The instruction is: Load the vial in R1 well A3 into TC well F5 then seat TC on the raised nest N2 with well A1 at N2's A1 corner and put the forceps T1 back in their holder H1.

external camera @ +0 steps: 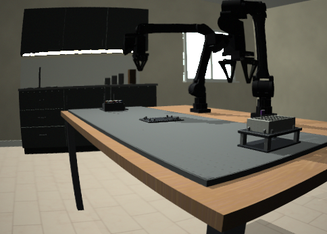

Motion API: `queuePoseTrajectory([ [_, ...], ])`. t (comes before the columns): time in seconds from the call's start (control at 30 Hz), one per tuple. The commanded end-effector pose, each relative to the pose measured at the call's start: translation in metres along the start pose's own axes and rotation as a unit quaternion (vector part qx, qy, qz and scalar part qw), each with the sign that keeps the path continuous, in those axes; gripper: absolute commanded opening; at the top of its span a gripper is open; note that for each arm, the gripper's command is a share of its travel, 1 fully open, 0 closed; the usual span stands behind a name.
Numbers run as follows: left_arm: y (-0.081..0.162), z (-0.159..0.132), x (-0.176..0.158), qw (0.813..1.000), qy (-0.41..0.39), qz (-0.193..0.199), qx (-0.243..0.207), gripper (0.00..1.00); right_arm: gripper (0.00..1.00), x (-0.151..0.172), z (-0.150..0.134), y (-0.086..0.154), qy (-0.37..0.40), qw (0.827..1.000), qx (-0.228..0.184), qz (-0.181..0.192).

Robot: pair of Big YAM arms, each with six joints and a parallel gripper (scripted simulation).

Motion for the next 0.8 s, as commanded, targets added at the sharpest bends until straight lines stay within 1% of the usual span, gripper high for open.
queuePoseTrajectory([
  [0.0, 0.042, 0.012, -0.005, 0.999, 0.008, 0.015, -0.04, 1.0, 0.24, -0.001, 0.0, -0.008, -0.007, 1.0, 0.012, 0.007],
  [0.03, 0.029, 0.002, -0.012, 1.0, 0.008, 0.009, -0.023, 1.0, 0.24, -0.001, 0.0, -0.008, -0.007, 1.0, 0.012, 0.007],
  [0.07, 0.021, -0.005, -0.018, 1.0, 0.008, 0.004, -0.012, 1.0, 0.24, -0.001, 0.0, -0.008, -0.007, 1.0, 0.012, 0.007],
  [0.23, 0.028, -0.012, -0.036, 1.0, 0.008, 0.004, -0.012, 1.0, 0.24, -0.001, 0.0, -0.008, -0.007, 1.0, 0.012, 0.007],
  [0.3, 0.036, -0.011, -0.042, 1.0, 0.008, 0.006, -0.019, 1.0, 0.24, -0.001, 0.0, -0.008, -0.007, 1.0, 0.012, 0.007],
  [0.33, 0.031, -0.016, -0.046, 1.0, 0.008, 0.004, -0.012, 1.0, 0.24, -0.001, 0.0, -0.008, -0.007, 1.0, 0.012, 0.007],
  [0.43, 0.035, -0.02, -0.057, 1.0, 0.008, 0.004, -0.011, 1.0, 0.24, -0.001, 0.0, -0.008, -0.007, 1.0, 0.012, 0.007],
  [0.47, 0.042, -0.017, -0.059, 1.0, 0.008, 0.006, -0.019, 1.0, 0.24, -0.001, 0.0, -0.008, -0.007, 1.0, 0.012, 0.007],
  [0.53, 0.042, -0.017, -0.059, 1.0, 0.008, 0.006, -0.019, 1.0, 0.24, -0.001, 0.0, -0.008, -0.007, 1.0, 0.012, 0.007],
  [0.57, 0.048, -0.016, -0.062, 1.0, 0.008, 0.007, -0.024, 1.0, 0.24, -0.001, 0.0, -0.008, -0.007, 1.0, 0.012, 0.007],
  [0.6, 0.039, -0.024, -0.068, 1.0, 0.008, 0.004, -0.011, 1.0, 0.24, -0.001, 0.0, -0.008, -0.007, 1.0, 0.012, 0.007],
  [0.7, 0.043, -0.028, -0.078, 1.0, 0.008, 0.003, -0.011, 1.0, 0.24, -0.001, 0.0, -0.008, -0.007, 1.0, 0.012, 0.007],
  [0.73, 0.05, -0.025, -0.081, 1.0, 0.008, 0.005, -0.02, 1.0, 0.24, -0.001, 0.0, -0.008, -0.007, 1.0, 0.012, 0.007],
  [0.77, 0.053, -0.025, -0.084, 1.0, 0.008, 0.006, -0.022, 1.0, 0.24, -0.001, 0.0, -0.008, -0.007, 1.0, 0.012, 0.007],
])
Point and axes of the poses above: on each arm, the point where the finger pads meet when closed, its own y axis back along the fingers, its own x axis across the jaws, z = x × y, the point moved 5 cm from there along y, back along the fingers, and after that the axes turned 10 degrees about y, right-handed, at the moved point
